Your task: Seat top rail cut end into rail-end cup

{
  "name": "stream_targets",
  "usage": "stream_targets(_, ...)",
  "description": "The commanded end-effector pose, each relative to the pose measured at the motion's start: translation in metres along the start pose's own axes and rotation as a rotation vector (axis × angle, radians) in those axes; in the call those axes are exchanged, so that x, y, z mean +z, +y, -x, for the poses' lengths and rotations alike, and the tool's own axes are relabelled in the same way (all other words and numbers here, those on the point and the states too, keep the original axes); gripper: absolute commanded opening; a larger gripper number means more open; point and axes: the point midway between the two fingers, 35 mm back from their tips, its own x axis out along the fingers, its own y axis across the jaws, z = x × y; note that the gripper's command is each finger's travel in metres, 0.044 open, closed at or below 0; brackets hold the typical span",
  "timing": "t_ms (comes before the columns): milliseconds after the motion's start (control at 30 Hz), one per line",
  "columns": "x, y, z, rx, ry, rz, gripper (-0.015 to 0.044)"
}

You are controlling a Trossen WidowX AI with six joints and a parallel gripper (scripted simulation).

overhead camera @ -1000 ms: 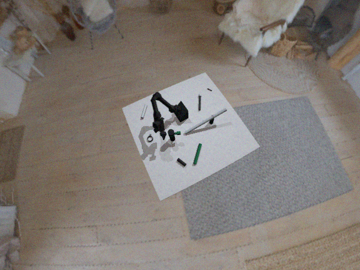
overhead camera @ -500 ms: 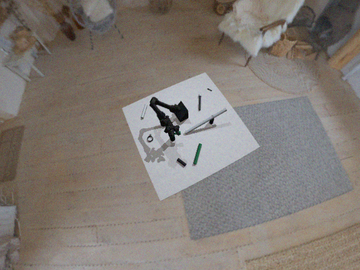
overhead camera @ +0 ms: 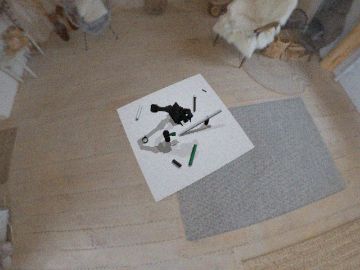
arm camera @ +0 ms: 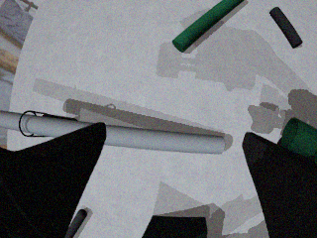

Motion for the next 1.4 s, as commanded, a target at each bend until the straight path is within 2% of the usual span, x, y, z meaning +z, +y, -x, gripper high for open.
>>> stream_targets(0,-0.013,0.016,0.007,-0.078,-0.014,0.161,0.044)
stream_targets(167,-0.013,0.015,0.007,-0.08,-0.014,0.173,0.044)
stream_targets(267,-0.009,0.002,0.006,-0.096,-0.01,0.275,0.044)
stream_targets(500,-0.001,-0.063,0.001,-0.183,0.043,0.778,0.044)
stream_targets(767,-0.007,-0.133,0.001,-0.26,0.181,1.311,0.044)
stream_targets(1200,-0.008,-0.136,0.002,-0.263,0.192,1.34,0.044)
stream_targets(1367,-0.017,-0.139,-0.016,-0.261,0.191,1.339,0.044)
